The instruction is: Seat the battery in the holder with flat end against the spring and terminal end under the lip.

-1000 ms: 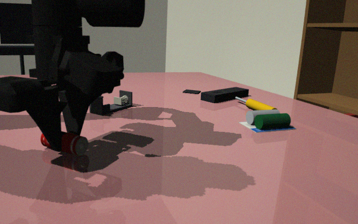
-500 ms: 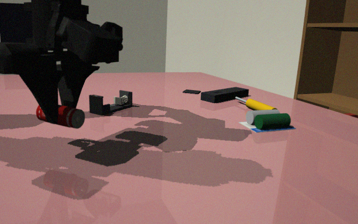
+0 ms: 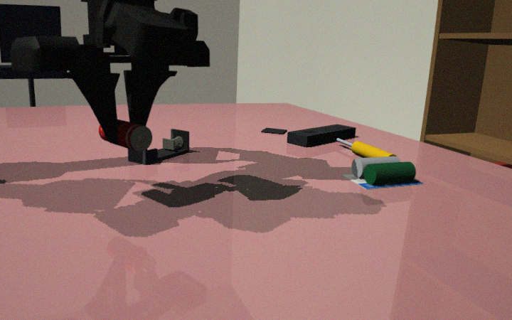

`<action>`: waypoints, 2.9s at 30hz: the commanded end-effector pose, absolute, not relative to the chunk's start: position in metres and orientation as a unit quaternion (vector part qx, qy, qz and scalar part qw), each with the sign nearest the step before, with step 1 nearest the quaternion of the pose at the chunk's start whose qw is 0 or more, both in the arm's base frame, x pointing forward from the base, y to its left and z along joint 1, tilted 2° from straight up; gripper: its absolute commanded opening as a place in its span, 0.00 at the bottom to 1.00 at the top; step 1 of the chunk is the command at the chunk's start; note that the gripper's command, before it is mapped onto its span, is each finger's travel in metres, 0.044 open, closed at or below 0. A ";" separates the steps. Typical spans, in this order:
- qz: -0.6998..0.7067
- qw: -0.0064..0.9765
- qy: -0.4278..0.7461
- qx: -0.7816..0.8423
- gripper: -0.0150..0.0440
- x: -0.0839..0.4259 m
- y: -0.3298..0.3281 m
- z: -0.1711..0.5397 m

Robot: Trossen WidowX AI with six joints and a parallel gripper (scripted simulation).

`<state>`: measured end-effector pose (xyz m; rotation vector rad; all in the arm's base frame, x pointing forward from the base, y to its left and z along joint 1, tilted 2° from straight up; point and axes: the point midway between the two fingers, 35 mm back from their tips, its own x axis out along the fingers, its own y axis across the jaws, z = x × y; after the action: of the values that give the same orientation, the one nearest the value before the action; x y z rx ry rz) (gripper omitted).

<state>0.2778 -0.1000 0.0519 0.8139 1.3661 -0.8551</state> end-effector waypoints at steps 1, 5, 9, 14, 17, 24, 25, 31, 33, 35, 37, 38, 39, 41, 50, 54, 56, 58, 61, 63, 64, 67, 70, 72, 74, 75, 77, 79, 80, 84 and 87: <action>-0.401 0.599 0.575 0.387 0.40 0.288 -0.087 0.052; -0.441 0.569 0.546 0.429 0.40 0.297 -0.072 0.054; -0.479 0.536 0.513 0.469 0.40 0.305 -0.056 0.056; -0.522 0.493 0.471 0.513 0.40 0.314 -0.034 0.059; -0.544 0.466 0.444 0.537 0.40 0.318 -0.021 0.060; -0.593 0.400 0.376 0.589 0.40 0.327 0.011 0.063; -0.600 0.389 0.366 0.596 0.40 0.328 0.015 0.063; -0.636 0.324 0.300 0.633 0.40 0.331 0.041 0.066; -0.647 0.302 0.277 0.643 0.40 0.332 0.050 0.066; -0.657 0.279 0.253 0.653 0.40 0.332 0.059 0.067; -0.665 0.258 0.232 0.661 0.40 0.332 0.067 0.068; -0.667 0.252 0.227 0.664 0.40 0.332 0.069 0.068; -0.667 0.250 0.225 0.664 0.40 0.332 0.070 0.068; -0.667 0.250 0.225 0.664 0.40 0.332 0.070 0.068; -0.699 0.261 0.211 0.631 0.40 0.330 0.067 0.053; -0.720 0.270 0.204 0.606 0.40 0.328 0.066 0.042; -0.730 0.275 0.200 0.592 0.40 0.327 0.065 0.036; -0.740 0.280 0.196 0.579 0.40 0.326 0.064 0.031; -0.747 0.283 0.195 0.569 0.40 0.326 0.064 0.027; -0.748 0.284 0.194 0.568 0.40 0.326 0.064 0.027; -0.750 0.284 0.194 0.565 0.40 0.326 0.064 0.027; -0.755 0.286 0.191 0.558 0.40 0.327 0.064 0.026; -0.761 0.287 0.189 0.550 0.40 0.327 0.065 0.024; -0.765 0.288 0.187 0.545 0.40 0.328 0.065 0.023; -0.769 0.289 0.185 0.540 0.40 0.328 0.066 0.023; -0.771 0.290 0.184 0.537 0.40 0.329 0.066 0.022; -0.774 0.291 0.182 0.532 0.40 0.329 0.066 0.021; -0.778 0.292 0.181 0.526 0.40 0.329 0.066 0.020; -0.780 0.293 0.180 0.524 0.40 0.330 0.067 0.020; -0.787 0.295 0.177 0.513 0.40 0.330 0.067 0.018; -0.792 0.297 0.174 0.505 0.40 0.331 0.068 0.017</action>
<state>0.3299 0.0675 0.0200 1.3659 0.4740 -2.0914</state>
